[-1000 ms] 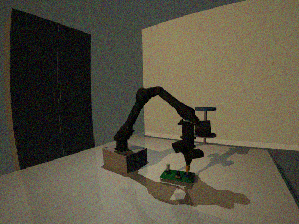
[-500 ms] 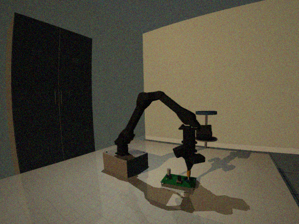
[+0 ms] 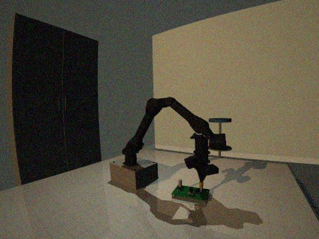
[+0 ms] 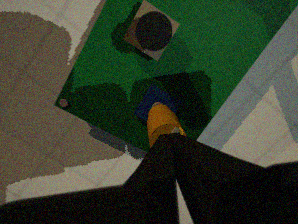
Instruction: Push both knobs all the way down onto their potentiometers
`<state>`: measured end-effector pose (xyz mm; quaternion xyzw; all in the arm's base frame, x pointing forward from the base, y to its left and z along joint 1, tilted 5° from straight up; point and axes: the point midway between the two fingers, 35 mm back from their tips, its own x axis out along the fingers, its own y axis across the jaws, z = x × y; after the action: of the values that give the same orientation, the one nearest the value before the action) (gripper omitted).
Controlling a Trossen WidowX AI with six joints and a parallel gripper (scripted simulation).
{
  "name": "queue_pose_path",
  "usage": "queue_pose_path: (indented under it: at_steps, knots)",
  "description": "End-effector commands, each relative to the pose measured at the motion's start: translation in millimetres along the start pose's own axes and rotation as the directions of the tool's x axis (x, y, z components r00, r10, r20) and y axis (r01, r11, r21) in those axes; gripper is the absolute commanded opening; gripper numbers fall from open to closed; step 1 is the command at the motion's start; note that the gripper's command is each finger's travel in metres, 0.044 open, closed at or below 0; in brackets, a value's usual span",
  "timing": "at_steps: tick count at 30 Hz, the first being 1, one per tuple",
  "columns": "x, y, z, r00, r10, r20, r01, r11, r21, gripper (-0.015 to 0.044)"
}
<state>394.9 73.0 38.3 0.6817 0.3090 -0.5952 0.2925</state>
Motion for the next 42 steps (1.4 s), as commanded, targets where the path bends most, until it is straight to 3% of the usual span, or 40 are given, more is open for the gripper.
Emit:
queue_pose_path:
  at_steps: [1,42]
  knots:
    - [15.9,0.9,-0.3,1.000,-0.006,0.012,0.006,1.000,0.003,0.0000]
    - [23.1,0.8,-0.2,1.000,-0.006,0.012,0.006,1.000,0.003,0.0000]
